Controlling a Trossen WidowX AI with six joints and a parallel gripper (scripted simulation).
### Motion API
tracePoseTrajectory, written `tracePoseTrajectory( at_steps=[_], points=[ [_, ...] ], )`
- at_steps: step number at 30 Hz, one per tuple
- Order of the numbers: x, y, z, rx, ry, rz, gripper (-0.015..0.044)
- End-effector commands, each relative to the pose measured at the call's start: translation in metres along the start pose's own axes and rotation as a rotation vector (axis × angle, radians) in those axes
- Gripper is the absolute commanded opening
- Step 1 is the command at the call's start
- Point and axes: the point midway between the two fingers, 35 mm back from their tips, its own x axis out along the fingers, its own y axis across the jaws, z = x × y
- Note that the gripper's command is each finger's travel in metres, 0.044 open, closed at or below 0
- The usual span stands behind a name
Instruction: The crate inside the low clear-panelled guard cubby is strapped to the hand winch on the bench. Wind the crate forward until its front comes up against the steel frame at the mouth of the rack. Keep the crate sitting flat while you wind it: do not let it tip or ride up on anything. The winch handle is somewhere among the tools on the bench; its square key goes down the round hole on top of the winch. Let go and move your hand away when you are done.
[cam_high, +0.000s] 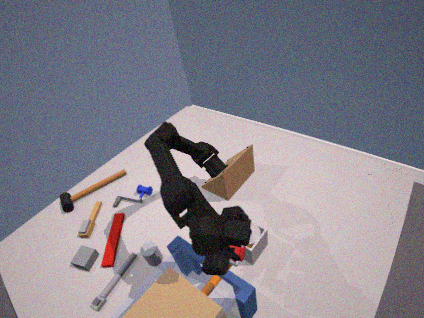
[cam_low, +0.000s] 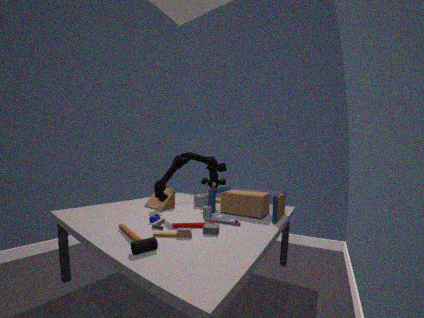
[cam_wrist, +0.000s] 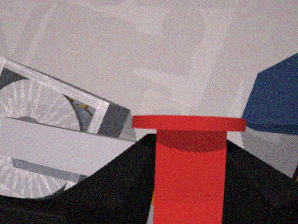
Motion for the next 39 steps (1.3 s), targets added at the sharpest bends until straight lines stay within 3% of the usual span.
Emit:
tracePoseTrajectory(
  at_steps=[1,39],
  points=[
    [0.008,0.001,0.016,-0.010,-0.018,0.002,0.0000],
    [0.025,0.015,0.054,-0.010,-0.022,0.002,0.0000]
  ],
)
